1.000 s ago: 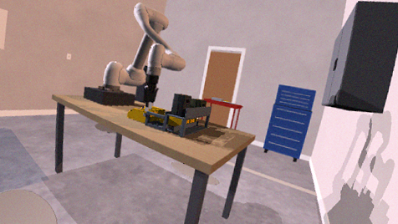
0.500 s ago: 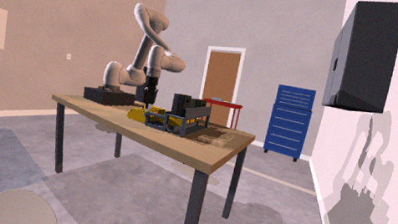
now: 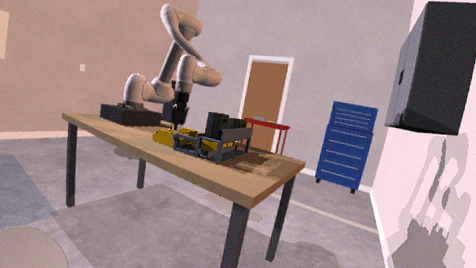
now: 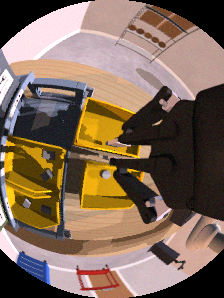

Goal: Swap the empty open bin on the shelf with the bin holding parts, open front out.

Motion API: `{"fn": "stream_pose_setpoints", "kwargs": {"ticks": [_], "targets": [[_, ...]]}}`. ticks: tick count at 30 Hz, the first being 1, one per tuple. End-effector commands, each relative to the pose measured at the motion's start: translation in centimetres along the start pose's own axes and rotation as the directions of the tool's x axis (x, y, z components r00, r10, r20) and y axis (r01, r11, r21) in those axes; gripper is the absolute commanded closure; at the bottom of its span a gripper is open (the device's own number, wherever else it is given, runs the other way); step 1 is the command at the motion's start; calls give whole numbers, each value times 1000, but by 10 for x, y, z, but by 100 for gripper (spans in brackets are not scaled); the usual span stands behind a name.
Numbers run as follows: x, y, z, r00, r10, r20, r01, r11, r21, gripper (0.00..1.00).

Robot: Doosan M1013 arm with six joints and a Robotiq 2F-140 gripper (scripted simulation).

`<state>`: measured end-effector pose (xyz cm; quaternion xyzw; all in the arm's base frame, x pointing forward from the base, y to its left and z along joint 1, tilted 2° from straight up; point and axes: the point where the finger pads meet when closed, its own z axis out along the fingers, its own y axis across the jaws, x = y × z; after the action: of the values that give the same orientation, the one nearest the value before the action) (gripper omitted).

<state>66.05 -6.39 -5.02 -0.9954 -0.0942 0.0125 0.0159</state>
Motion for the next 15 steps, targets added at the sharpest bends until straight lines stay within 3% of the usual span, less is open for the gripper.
{"fn": "stream_pose_setpoints", "kwargs": {"ticks": [1, 5, 6, 15], "targets": [[0, -2, 4, 1000, -4, 3, 4, 1000, -1, 76], [0, -2, 4, 1000, -4, 3, 4, 1000, -1, 76], [0, -2, 4, 1000, -4, 3, 4, 1000, -1, 90], [0, -2, 4, 1000, -4, 3, 4, 1000, -1, 90]]}}
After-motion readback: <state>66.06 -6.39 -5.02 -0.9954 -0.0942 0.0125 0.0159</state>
